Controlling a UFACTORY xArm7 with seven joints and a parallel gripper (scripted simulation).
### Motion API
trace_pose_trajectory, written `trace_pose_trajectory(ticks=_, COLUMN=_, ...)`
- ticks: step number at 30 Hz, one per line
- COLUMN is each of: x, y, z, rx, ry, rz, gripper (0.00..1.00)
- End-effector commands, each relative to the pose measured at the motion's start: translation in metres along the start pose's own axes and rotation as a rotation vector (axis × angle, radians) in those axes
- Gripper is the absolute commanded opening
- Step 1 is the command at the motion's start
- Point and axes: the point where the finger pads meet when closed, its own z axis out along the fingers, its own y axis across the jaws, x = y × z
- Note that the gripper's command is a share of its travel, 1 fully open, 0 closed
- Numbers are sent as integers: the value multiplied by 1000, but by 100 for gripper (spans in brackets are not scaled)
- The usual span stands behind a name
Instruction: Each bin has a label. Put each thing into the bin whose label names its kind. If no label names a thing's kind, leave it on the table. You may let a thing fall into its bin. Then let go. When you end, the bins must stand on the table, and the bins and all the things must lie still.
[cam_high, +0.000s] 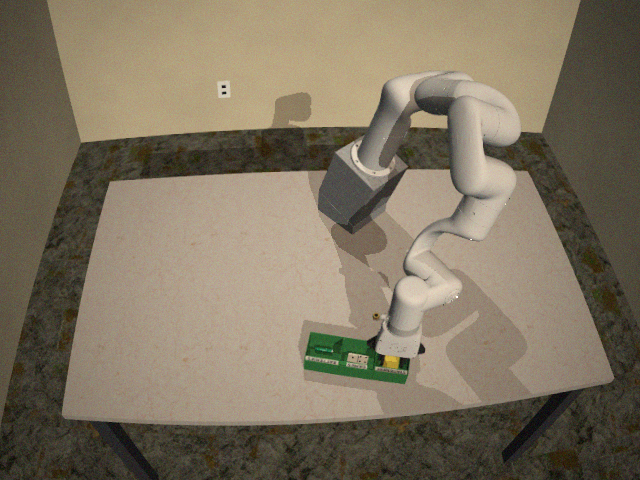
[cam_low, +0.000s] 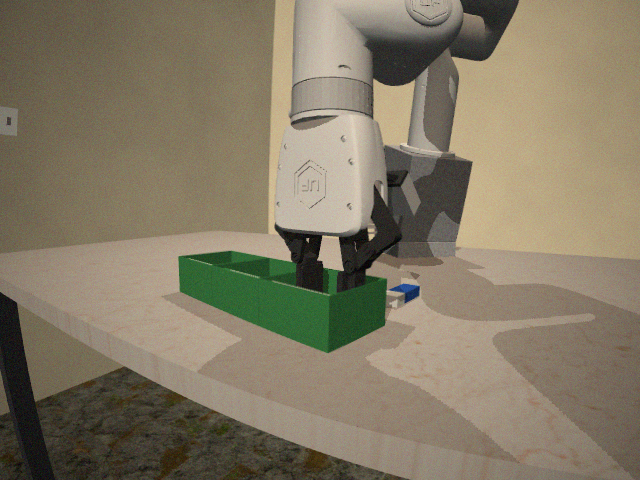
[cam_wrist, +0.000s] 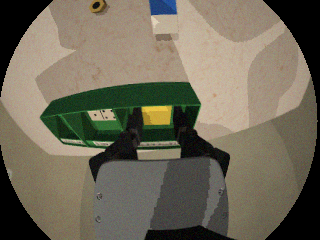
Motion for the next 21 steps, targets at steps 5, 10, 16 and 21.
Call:
trace_pose_trajectory(ticks=5, x=-2, y=0, z=-1, rx=0, ry=-4, rz=0, gripper=47)
trace_pose_trajectory(ticks=10, x=-2, y=0, z=-1, rx=0, ry=-4, rz=0, gripper=47)
trace_pose_trajectory(ticks=16, x=-2, y=0, z=-7, rx=0, ry=-4, rz=0, gripper=47)
trace_pose_trajectory(ticks=21, x=-2, y=0, z=-13, rx=0, ry=-4, rz=0, gripper=47)
